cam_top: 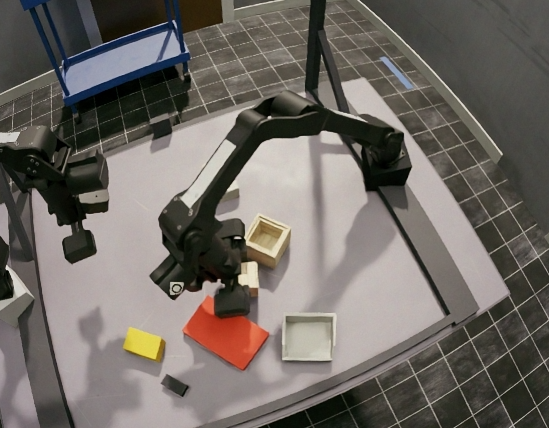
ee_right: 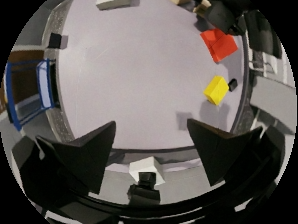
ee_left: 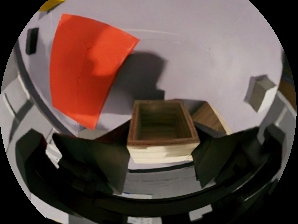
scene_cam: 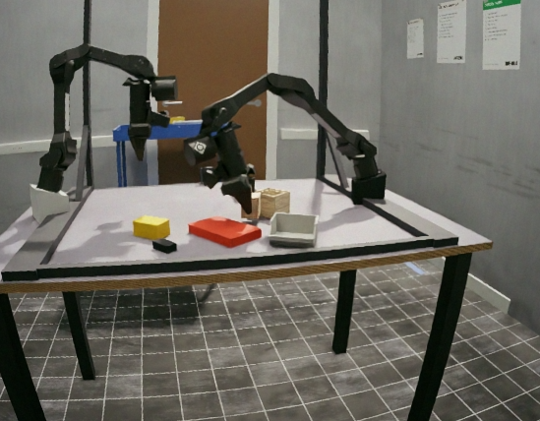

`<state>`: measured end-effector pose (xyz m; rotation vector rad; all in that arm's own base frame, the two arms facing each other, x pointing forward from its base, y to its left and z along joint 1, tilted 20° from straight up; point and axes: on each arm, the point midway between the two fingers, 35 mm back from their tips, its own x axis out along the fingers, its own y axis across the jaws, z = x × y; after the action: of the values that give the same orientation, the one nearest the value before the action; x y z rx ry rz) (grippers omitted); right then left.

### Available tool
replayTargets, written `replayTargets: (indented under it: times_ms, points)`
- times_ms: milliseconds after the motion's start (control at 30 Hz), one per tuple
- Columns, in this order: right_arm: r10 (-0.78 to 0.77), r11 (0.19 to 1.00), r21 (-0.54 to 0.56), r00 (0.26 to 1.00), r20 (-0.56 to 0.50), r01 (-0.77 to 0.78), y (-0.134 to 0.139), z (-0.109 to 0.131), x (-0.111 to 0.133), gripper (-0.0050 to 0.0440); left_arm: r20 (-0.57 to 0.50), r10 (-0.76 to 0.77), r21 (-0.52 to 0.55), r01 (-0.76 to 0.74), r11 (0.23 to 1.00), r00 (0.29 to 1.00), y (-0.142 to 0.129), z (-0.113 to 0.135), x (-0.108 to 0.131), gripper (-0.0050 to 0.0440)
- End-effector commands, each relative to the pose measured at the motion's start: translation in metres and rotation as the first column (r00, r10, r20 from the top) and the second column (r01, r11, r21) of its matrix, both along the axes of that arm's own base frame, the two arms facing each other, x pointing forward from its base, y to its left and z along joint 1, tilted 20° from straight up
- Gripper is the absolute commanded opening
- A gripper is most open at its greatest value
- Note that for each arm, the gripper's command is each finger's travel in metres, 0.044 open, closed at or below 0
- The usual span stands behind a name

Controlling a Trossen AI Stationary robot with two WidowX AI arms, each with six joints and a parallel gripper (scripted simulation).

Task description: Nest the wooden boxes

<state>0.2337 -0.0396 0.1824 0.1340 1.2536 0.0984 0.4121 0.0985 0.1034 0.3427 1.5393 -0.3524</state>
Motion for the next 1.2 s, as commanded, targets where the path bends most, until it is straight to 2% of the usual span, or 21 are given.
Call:
replayTargets:
  times_ms: [0, 200, 400, 1167]
  points:
    - [-0.001, 1.000, -0.008, 1.000, 0.017, 0.001, 0.000, 0.005, -0.001, 0.0400, 0.037, 0.000, 0.010, -0.001, 1.000, 0.999, 0.004, 0.016, -0.003, -0.0003]
    - [-0.001, 1.000, -0.008, 1.000, 0.017, 0.001, 0.000, 0.005, -0.001, 0.0400, 0.037, 0.000, 0.012, -0.001, 1.000, 0.999, 0.016, 0.009, -0.016, -0.0005]
    - [-0.001, 1.000, -0.008, 1.000, 0.017, 0.001, 0.000, 0.005, -0.001, 0.0400, 0.036, 0.000, 0.013, -0.001, 1.000, 0.999, 0.028, 0.001, -0.032, -0.0050]
    - [-0.001, 1.000, -0.008, 1.000, 0.017, 0.001, 0.000, 0.005, -0.001, 0.0400, 0.030, 0.000, 0.016, -0.001, 1.000, 1.000, 0.056, -0.027, -0.092, -0.0050]
